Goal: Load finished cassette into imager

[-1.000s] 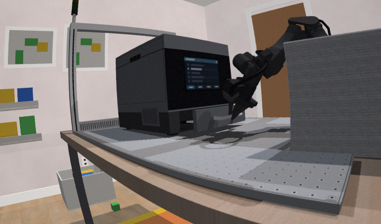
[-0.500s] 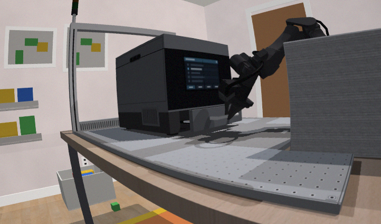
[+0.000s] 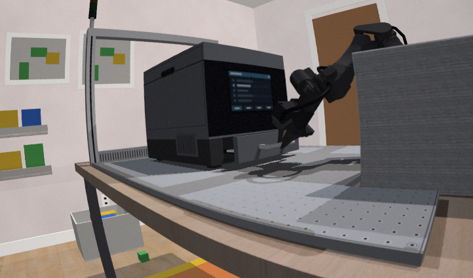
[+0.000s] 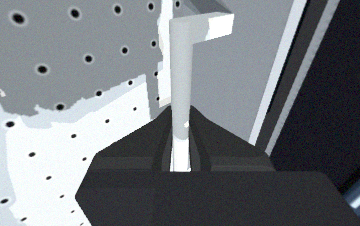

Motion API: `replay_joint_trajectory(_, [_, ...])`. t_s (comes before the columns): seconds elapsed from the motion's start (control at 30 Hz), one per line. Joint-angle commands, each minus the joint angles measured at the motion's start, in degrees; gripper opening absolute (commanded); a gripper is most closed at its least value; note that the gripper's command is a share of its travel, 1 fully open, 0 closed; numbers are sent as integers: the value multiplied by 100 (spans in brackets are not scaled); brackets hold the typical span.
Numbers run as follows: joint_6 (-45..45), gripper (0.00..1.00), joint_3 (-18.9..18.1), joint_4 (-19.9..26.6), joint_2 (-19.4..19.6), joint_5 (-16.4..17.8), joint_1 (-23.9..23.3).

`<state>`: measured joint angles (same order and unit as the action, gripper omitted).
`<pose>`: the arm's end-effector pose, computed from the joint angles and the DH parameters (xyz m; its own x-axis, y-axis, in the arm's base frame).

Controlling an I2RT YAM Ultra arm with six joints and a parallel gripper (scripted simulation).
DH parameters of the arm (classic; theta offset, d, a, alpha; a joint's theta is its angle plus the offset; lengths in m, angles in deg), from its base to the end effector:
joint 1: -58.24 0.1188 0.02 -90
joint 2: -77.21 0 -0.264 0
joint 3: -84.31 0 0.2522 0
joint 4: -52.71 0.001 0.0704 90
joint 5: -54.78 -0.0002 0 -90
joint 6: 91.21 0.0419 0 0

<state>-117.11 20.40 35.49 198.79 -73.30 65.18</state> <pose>0.3719 0.0202 0.0634 -0.0522 -0.7197 0.6923 -0.7413 -0.4366 -0.5098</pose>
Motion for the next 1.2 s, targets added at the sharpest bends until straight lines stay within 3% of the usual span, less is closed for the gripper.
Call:
replay_joint_trajectory(0.0, [-187,0,-235,-341,191,210,-63])
replay_joint_trajectory(0.8, [-245,0,-1019,137,576,277,-130])
replay_joint_trajectory(1.17, [-251,0,-1244,133,682,289,-117])
